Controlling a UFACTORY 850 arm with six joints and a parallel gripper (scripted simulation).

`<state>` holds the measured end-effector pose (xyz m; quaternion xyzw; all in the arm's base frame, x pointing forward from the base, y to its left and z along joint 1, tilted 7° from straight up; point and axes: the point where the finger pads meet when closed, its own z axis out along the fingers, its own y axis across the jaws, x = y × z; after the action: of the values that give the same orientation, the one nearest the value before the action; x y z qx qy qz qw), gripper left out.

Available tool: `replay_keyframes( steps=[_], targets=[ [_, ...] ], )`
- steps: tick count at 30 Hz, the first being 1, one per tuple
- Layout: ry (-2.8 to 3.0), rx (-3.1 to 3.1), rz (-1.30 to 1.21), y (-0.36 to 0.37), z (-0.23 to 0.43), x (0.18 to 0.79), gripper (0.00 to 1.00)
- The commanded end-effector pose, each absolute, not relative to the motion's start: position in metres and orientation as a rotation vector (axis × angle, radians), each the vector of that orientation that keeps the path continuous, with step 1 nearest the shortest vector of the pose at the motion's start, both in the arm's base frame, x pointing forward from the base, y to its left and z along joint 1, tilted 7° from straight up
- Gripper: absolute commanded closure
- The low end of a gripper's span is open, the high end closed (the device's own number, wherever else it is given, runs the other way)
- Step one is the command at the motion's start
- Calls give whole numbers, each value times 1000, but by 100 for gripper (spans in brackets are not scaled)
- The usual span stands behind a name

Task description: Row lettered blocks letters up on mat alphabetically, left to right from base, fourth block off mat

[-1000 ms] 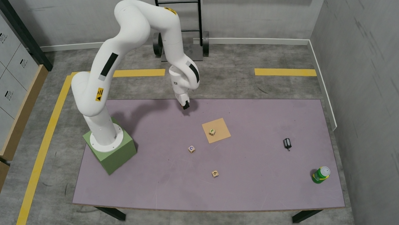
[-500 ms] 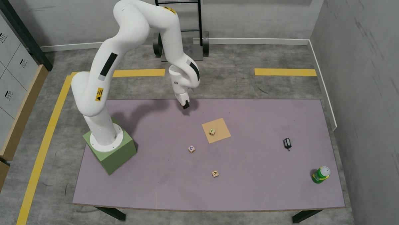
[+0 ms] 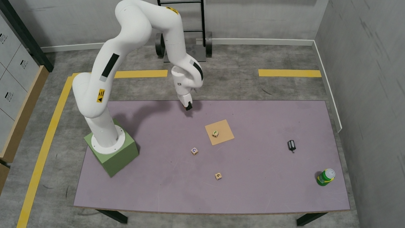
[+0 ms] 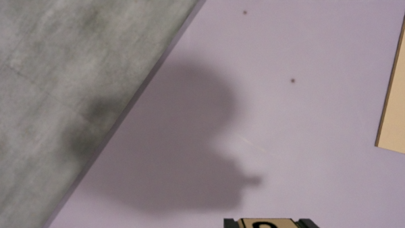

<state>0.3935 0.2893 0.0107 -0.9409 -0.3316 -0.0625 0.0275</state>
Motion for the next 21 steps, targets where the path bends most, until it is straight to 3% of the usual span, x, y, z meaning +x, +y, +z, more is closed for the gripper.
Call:
replay_keyframes(
  steps=[1,21],
  targets=[
    [-1018,-2901,-168,290,12,395,72],
    [-411,-2983,-153,297,15,435,72]
  ],
)
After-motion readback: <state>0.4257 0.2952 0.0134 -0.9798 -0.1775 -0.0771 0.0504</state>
